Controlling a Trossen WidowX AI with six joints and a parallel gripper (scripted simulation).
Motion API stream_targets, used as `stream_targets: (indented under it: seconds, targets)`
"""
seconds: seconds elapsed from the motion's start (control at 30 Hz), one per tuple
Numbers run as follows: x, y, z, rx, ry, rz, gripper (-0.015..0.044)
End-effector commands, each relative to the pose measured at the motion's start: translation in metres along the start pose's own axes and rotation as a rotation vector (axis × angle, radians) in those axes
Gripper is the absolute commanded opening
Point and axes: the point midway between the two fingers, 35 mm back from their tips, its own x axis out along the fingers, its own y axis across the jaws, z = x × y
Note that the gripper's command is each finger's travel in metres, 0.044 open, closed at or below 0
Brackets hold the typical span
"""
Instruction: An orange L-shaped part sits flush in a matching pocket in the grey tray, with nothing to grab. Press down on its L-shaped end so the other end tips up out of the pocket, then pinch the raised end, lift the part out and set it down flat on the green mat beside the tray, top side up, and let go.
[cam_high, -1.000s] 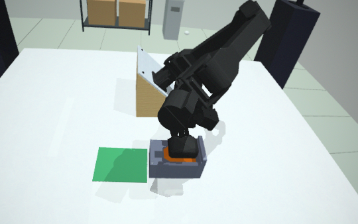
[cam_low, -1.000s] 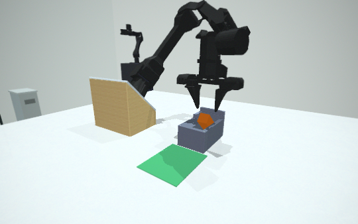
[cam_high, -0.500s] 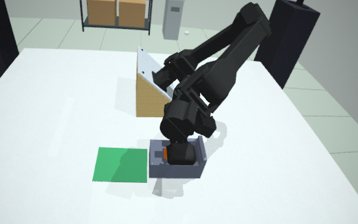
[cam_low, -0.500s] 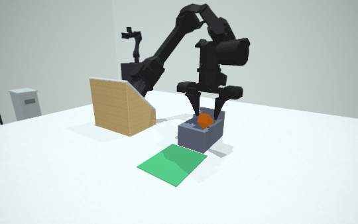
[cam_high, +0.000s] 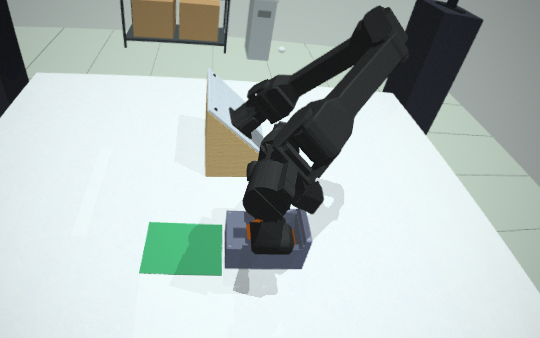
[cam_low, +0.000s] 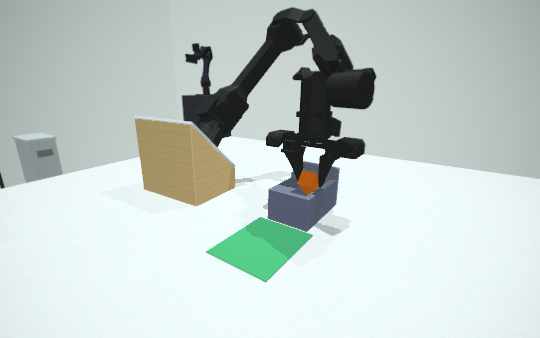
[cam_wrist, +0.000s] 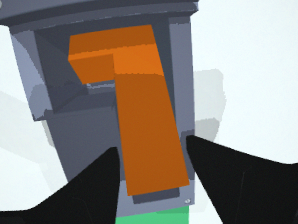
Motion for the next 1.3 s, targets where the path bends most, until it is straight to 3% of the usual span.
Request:
stream_targets:
  seconds: [0.0,0.3,0.4,1.27]
  targets:
    - [0.0,0.0,0.0,-0.002,0.001,0.0,0.0142]
    - [0.0,0.0,0.0,-0.002,0.001,0.0,0.0082]
    - [0.0,0.0,0.0,-0.002,0.001,0.0,0.0003]
    - [-0.031,0.0,-0.001,0.006,-0.004,0.002,0.0]
